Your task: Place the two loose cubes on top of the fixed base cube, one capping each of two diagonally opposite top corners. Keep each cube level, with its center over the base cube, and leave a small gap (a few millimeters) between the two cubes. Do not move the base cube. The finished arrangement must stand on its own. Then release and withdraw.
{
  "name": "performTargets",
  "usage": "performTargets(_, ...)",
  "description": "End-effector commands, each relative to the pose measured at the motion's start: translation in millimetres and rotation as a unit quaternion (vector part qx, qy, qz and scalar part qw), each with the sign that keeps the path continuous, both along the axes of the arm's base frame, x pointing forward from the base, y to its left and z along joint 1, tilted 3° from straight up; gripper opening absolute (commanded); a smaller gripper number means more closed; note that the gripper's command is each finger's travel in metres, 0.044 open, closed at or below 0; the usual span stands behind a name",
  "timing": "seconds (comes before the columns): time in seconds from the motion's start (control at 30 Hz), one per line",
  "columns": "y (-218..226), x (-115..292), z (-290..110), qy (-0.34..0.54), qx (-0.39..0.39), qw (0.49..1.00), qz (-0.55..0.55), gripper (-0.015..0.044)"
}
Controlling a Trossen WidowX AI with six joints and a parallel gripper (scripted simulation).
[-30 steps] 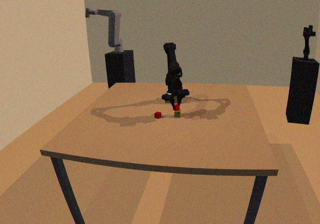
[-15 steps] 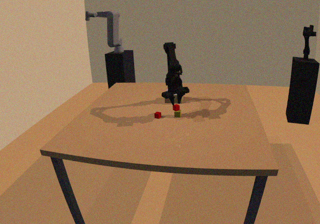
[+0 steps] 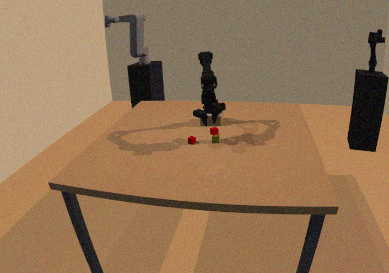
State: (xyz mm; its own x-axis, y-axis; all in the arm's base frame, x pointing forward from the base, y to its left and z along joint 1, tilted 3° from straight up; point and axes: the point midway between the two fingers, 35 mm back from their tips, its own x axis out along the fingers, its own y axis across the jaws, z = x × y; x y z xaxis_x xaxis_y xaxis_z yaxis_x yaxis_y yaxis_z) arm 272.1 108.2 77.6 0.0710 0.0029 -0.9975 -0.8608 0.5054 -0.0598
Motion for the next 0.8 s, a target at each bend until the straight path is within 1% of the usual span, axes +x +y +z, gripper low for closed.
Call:
performTargets(0.0,-19,16,9,-0.001,-0.002,0.999,0.043,0.0265)
performTargets(0.33,-86,49,33,-0.003,-0.017,0.983,0.183,0.0265)
performTargets(0.53,-91,50,34,-0.004,-0.018,0.981,0.192,0.0265)
performTargets(0.6,-91,51,28,-0.004,-0.018,0.981,0.192,0.0265)
performTargets(0.77,-91,55,-21,-0.004,-0.018,0.981,0.192,0.0265)
